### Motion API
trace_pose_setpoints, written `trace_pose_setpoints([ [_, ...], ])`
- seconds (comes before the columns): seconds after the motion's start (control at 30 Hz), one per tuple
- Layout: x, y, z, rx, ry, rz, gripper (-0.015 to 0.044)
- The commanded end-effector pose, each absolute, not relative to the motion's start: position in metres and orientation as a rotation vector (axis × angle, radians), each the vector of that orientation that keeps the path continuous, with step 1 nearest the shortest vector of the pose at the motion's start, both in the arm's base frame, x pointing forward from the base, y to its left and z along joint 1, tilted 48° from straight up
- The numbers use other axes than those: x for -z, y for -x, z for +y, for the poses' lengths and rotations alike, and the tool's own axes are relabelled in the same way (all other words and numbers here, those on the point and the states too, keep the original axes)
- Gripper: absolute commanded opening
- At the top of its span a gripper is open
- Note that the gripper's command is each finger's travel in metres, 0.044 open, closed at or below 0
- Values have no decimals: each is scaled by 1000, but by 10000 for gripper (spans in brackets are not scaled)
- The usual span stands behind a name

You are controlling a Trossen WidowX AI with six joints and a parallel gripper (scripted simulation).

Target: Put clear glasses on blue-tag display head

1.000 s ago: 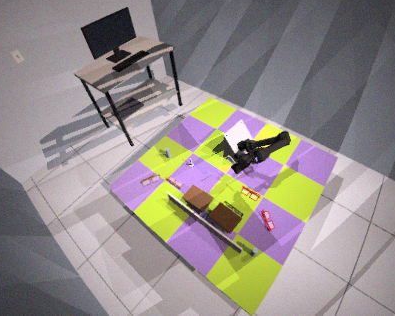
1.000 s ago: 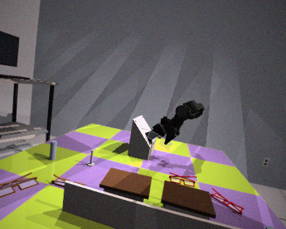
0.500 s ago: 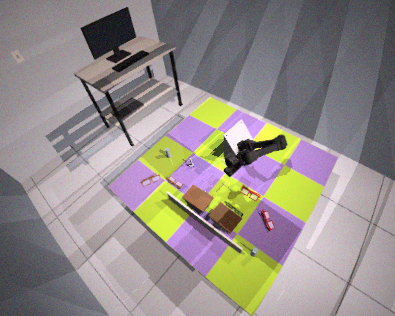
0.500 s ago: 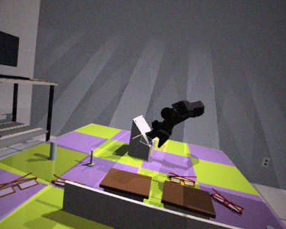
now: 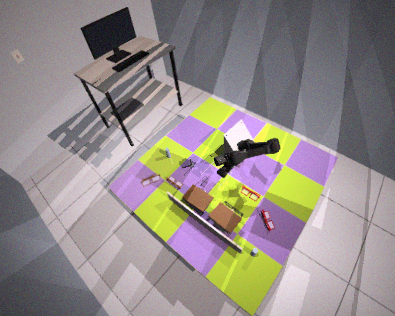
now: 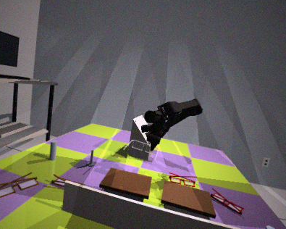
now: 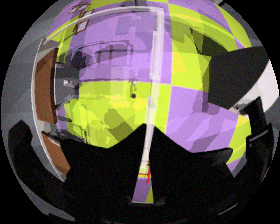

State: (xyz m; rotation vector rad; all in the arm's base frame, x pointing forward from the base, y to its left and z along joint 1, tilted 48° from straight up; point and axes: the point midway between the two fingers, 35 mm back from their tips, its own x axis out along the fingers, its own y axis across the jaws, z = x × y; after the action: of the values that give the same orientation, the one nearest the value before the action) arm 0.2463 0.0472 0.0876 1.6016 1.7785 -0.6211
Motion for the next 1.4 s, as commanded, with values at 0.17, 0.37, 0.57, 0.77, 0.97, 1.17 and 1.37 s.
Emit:
trace_pose_setpoints([
  [0.17,-62,-256,42,511,-1590,1859,0],
  [0.37,-57,-255,47,492,-1598,1871,0],
  [0.57,-53,-255,52,491,-1599,1870,0],
  [0.77,-47,-254,57,498,-1594,1863,0],
  [0.97,-42,-254,62,498,-1594,1863,0],
  [1.17,-37,-253,67,497,-1594,1863,0],
  [1.37,-32,-253,72,497,-1594,1863,0],
])
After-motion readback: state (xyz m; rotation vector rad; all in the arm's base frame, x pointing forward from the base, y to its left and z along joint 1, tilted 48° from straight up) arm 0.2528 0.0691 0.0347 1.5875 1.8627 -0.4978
